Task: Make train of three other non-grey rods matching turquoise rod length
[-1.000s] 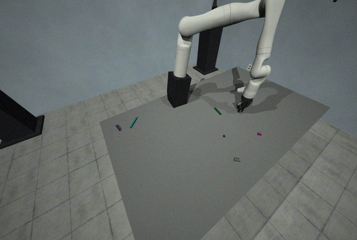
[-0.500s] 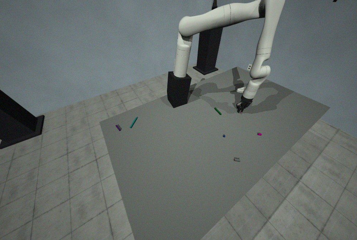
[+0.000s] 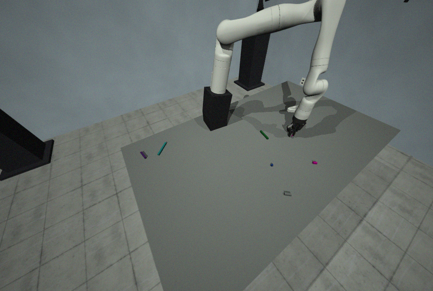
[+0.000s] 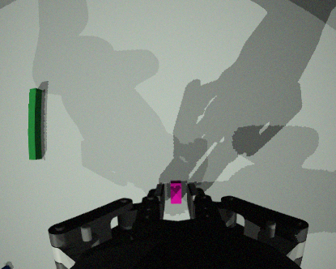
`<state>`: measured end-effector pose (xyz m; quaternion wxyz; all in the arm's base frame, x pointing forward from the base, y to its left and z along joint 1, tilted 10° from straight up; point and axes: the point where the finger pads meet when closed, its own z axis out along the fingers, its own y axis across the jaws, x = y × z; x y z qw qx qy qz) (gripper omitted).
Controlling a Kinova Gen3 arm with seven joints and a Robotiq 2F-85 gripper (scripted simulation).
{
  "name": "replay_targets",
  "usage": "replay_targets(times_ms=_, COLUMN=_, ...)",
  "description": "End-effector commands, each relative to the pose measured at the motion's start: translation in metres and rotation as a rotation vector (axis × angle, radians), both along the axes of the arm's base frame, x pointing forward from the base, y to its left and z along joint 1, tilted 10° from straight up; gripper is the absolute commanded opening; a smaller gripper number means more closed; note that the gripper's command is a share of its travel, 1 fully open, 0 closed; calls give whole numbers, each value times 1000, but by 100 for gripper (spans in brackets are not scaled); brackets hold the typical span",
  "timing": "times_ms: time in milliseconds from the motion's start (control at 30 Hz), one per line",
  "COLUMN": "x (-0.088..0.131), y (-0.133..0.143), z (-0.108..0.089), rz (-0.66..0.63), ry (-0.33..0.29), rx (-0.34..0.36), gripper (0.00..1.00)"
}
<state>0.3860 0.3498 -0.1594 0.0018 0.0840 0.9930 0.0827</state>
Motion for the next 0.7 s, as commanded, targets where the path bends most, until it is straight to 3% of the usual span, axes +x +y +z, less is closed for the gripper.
replay_targets(times_ms=0, x=1, y=0, z=1, rz=0, ry=-1, rx=1, gripper=24)
replay_targets(times_ms=300, x=1, y=0, z=1, rz=0, ry=-1, rx=1, gripper=24)
replay_targets(times_ms=333, x=1, y=0, z=1, rz=0, ry=-1, rx=1, gripper=5)
replay_targets(times_ms=667, x=1, y=0, z=1, rz=0, ry=-1, rx=1, gripper=5)
